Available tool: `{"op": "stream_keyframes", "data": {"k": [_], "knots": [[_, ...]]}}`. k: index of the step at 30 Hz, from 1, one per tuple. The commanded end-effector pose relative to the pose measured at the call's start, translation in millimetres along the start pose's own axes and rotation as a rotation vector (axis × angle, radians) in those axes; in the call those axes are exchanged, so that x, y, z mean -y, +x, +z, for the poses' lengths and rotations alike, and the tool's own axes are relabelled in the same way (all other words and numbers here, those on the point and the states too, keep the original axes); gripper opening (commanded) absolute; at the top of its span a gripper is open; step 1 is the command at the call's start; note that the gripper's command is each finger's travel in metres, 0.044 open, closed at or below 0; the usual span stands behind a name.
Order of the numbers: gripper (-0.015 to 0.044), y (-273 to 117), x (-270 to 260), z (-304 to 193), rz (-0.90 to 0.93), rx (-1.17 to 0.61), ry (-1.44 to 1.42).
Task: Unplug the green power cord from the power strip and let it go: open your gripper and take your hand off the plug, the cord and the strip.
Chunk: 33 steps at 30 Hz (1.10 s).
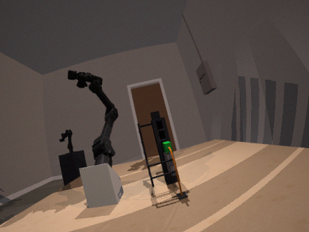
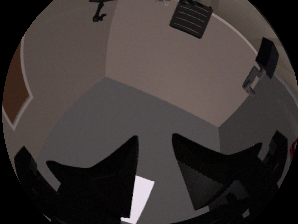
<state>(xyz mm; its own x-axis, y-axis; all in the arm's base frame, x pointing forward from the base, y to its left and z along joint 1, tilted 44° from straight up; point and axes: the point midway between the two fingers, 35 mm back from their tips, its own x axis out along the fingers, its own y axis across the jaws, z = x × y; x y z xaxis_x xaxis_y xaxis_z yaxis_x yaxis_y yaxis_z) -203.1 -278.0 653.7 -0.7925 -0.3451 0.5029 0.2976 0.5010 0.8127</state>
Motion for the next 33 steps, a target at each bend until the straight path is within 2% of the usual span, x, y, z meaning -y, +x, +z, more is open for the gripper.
{"op": "stream_keyframes", "data": {"k": [1, 11, 22, 33], "knots": [[0.016, -6.8, 30.6, -27.5, -0.078, -0.089, -0.077], [0.016, -50.3, 97.7, -109.2, -0.244, -0.369, -0.171], [0.016, -130.4, 173.1, -183.8, -0.431, -0.662, -0.289], [0.016, -278.7, 256.3, -242.5, -0.602, -1.188, -0.569]]}}
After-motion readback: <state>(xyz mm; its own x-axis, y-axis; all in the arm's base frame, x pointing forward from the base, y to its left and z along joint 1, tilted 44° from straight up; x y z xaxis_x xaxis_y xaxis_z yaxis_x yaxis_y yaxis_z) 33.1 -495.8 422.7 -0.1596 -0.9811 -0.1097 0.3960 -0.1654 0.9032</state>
